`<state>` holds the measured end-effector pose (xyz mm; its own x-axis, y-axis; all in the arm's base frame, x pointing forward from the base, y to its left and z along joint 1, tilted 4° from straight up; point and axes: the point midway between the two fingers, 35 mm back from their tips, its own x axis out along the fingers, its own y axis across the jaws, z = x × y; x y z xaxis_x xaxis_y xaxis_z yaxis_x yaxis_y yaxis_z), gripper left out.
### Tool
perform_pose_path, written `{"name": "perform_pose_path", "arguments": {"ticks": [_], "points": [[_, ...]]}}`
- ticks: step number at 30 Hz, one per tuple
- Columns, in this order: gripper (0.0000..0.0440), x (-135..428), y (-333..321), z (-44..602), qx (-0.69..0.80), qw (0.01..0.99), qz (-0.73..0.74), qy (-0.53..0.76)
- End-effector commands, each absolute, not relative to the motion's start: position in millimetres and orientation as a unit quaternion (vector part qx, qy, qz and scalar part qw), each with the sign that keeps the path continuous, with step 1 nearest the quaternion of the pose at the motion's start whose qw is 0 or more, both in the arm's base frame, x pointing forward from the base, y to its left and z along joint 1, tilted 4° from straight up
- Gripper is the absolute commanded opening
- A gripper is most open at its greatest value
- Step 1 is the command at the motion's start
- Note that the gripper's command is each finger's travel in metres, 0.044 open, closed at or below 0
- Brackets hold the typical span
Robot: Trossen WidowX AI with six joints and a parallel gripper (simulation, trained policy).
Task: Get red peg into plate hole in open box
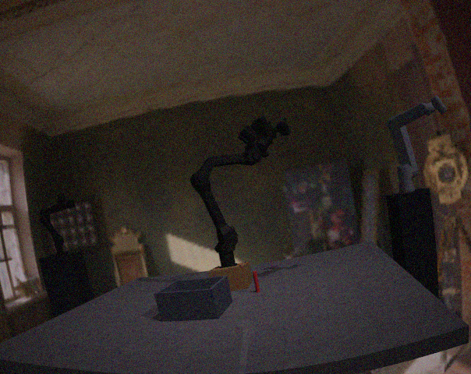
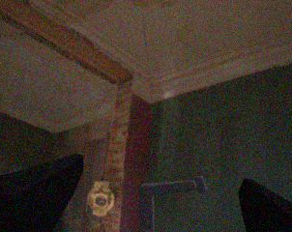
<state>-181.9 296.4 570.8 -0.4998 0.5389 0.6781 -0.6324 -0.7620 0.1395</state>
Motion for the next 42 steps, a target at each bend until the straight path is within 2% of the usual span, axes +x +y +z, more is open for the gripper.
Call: {"name": "perform_pose_path", "arguments": {"ticks": [1,11,21,31,42], "points": [[0.044,-160.9,320.8,550.7,0.342,0.387,0.856,-0.022],[0.044,-97.1,370.4,492.1,0.282,0.507,0.81,0.083],[0.044,-21.6,390.4,428.9,0.24,0.615,0.728,0.187],[0.044,52.7,380.5,365.4,0.215,0.703,0.615,0.286],[0.044,121.0,341.7,299.7,0.205,0.769,0.465,0.387]]}}
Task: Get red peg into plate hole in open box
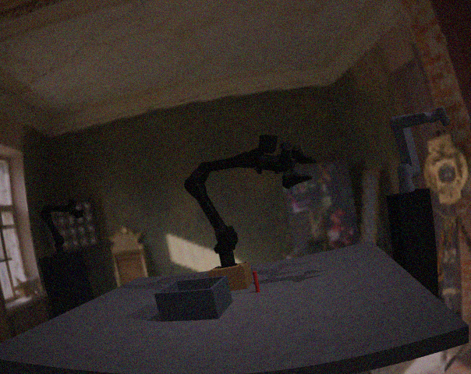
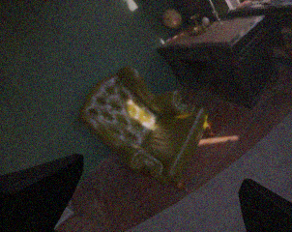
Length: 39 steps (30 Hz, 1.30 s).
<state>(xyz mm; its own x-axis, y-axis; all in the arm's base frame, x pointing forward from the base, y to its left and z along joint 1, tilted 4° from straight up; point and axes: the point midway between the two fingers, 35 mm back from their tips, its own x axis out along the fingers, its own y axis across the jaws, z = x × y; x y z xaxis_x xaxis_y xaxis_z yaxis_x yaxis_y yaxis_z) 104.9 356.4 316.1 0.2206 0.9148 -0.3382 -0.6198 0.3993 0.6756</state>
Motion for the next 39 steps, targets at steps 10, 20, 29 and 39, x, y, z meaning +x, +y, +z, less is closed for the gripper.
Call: {"name": "perform_pose_path", "arguments": {"ticks": [10,20,29,39], "points": [[0.044,163.4,290.5,245.5,0.207,0.799,0.314,0.47],[0.044,184.6,233.4,197.1,0.212,0.798,0.155,0.543],[0.044,187.2,183.8,159.6,0.214,0.772,0.01,0.598],[0.044,176.4,137.2,124.7,0.206,0.72,-0.148,0.647]]}}
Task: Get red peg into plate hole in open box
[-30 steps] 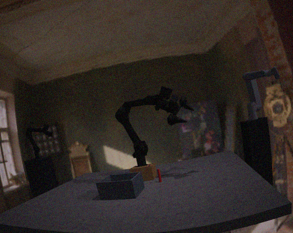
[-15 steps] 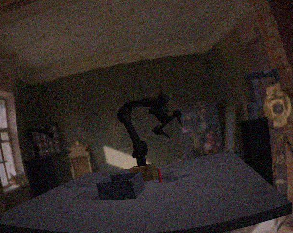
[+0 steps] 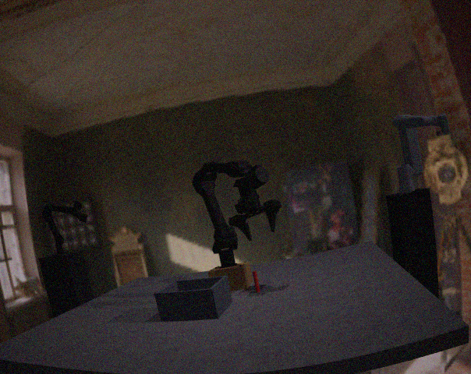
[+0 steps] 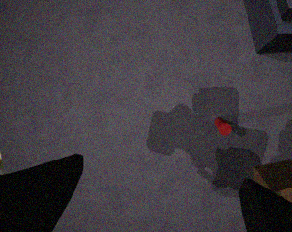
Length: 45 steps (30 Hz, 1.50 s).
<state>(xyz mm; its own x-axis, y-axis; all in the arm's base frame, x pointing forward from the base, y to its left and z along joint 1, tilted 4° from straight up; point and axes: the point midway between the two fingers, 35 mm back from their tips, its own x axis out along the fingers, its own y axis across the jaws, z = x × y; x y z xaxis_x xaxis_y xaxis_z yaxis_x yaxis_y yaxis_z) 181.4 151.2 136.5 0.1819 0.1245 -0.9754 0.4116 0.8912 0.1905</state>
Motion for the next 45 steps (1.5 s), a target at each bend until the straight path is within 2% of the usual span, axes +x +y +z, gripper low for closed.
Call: {"name": "perform_pose_path", "arguments": {"ticks": [1,19,45], "points": [[0.044,174.9,133.5,121.6,0.204,0.713,-0.162,0.651],[0.044,160.6,106.0,70.6,0.159,0.634,-0.315,0.688],[0.044,171.1,107.2,-22.9,0.153,0.642,-0.339,0.67]]}}
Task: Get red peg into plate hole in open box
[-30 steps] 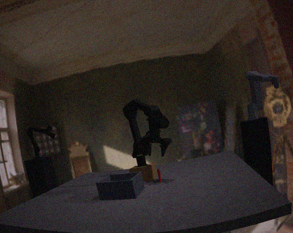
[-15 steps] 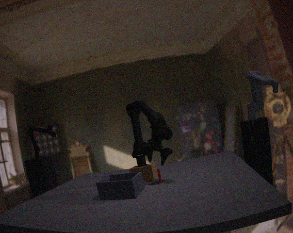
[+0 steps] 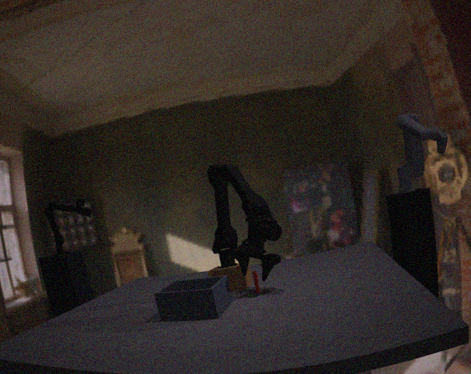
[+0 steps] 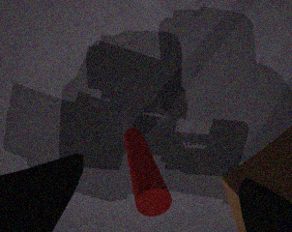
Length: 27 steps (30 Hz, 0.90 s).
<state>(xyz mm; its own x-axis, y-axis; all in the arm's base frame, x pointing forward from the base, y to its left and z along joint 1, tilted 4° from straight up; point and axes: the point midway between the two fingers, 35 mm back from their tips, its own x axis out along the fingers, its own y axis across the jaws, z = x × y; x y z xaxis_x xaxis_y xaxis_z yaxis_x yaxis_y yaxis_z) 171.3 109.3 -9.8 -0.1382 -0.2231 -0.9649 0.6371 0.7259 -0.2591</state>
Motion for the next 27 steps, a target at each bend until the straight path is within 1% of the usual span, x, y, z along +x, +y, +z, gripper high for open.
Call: {"name": "perform_pose_path", "arguments": {"ticks": [1,3,5,16,20,21,27], "points": [[0.0439,171.5,106.9,-26.3,0.153,0.644,-0.338,0.669],[0.0429,171.9,106.1,-32.6,0.152,0.646,-0.337,0.668],[0.0395,171.5,105.4,-38.9,0.151,0.647,-0.336,0.668],[0.0108,165.7,101.2,-62.2,0.138,0.637,-0.346,0.675],[0.0011,162.7,98.9,-63.5,0.126,0.629,-0.355,0.68],[0.0,162.2,98.5,-63.8,0.123,0.627,-0.357,0.681],[0.0,179.0,96.4,-47.5,0.114,0.646,-0.357,0.665]]}}
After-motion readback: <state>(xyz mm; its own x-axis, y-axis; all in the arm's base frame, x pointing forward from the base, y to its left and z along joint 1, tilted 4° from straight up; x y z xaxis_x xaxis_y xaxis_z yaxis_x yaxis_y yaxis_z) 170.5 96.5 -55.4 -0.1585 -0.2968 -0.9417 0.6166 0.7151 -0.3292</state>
